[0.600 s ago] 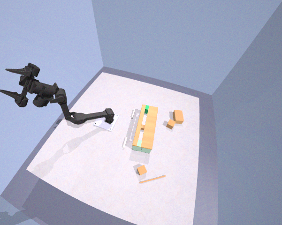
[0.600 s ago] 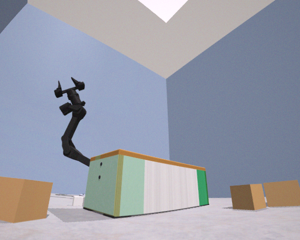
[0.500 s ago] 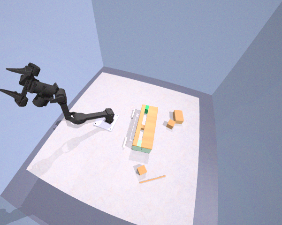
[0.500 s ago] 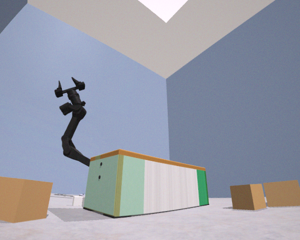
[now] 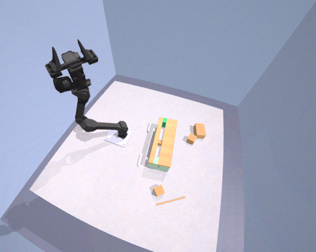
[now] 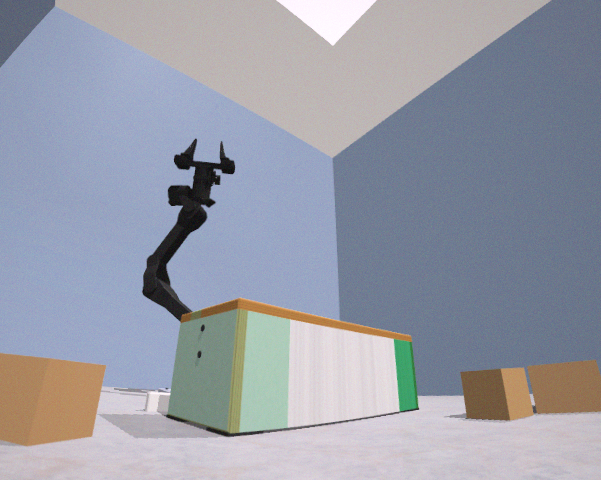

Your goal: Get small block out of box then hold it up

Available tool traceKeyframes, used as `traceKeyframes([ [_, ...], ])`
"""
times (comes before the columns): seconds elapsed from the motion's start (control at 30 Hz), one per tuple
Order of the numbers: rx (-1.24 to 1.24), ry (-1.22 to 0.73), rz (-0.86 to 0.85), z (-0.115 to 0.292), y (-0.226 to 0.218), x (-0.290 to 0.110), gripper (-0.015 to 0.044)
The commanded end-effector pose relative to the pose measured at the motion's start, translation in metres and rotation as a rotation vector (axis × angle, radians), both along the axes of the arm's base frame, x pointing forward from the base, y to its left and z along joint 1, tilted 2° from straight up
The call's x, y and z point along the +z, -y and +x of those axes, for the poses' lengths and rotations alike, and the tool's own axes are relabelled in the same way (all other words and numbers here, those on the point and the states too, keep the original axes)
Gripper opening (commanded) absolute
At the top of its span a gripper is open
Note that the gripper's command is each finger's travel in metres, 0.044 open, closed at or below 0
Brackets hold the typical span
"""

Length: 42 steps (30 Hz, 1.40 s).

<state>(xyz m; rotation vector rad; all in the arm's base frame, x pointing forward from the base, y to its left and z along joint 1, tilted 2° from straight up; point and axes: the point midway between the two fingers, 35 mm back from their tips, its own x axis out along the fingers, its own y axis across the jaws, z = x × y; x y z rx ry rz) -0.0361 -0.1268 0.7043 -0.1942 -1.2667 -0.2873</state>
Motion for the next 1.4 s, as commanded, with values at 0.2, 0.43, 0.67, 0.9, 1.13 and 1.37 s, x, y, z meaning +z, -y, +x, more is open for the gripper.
traceKeyframes([
  [0.2,-0.103,-0.267,-0.329,0.082,-0.111,-0.017,0.0400],
  [0.43,-0.128,-0.409,-0.472,0.126,-0.157,-0.040,0.0400],
  [0.67,-0.103,-0.642,-0.722,0.196,-0.231,-0.097,0.0400],
  [0.9,-0.162,-0.924,-1.018,0.259,-0.277,-0.181,0.0400],
  [1.13,-0.203,-1.245,-1.333,0.305,-0.294,-0.285,0.0400],
  [1.37,-0.205,-1.608,-1.662,0.320,-0.279,-0.392,0.0400],
])
